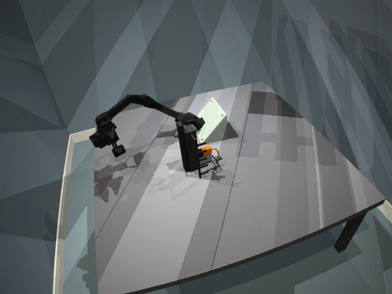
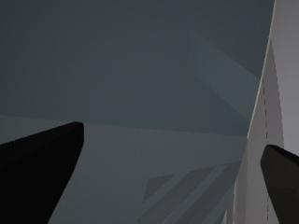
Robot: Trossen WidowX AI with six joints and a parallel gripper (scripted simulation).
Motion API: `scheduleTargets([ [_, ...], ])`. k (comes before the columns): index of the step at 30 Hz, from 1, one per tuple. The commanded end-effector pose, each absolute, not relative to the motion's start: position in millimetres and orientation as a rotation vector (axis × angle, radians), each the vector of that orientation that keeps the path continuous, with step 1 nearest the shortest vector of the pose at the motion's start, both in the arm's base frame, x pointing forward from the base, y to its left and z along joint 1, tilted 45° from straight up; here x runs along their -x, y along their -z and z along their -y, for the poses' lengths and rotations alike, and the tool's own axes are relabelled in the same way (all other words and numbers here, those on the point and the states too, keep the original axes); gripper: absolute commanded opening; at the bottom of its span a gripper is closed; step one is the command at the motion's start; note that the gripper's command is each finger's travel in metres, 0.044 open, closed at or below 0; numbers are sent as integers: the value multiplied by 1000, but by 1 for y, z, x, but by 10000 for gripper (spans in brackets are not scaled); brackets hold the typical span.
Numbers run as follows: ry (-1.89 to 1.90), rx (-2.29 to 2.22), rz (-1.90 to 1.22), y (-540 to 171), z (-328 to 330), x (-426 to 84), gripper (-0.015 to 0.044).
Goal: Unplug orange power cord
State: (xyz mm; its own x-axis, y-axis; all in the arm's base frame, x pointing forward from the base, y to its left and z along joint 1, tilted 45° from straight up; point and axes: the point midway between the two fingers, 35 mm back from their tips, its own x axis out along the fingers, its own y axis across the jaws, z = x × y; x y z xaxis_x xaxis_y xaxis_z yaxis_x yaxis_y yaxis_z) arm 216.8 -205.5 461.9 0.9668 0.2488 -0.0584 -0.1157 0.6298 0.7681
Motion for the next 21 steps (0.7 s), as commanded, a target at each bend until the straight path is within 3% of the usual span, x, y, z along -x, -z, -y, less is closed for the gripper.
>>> scheduleTargets([
  [1,-210,-865,-167,-462,205,-217,374],
  [9,-243,-811,-288,-439,189,-250,164],
  [21,-308,-653,-505,-392,141,-312,160],
])
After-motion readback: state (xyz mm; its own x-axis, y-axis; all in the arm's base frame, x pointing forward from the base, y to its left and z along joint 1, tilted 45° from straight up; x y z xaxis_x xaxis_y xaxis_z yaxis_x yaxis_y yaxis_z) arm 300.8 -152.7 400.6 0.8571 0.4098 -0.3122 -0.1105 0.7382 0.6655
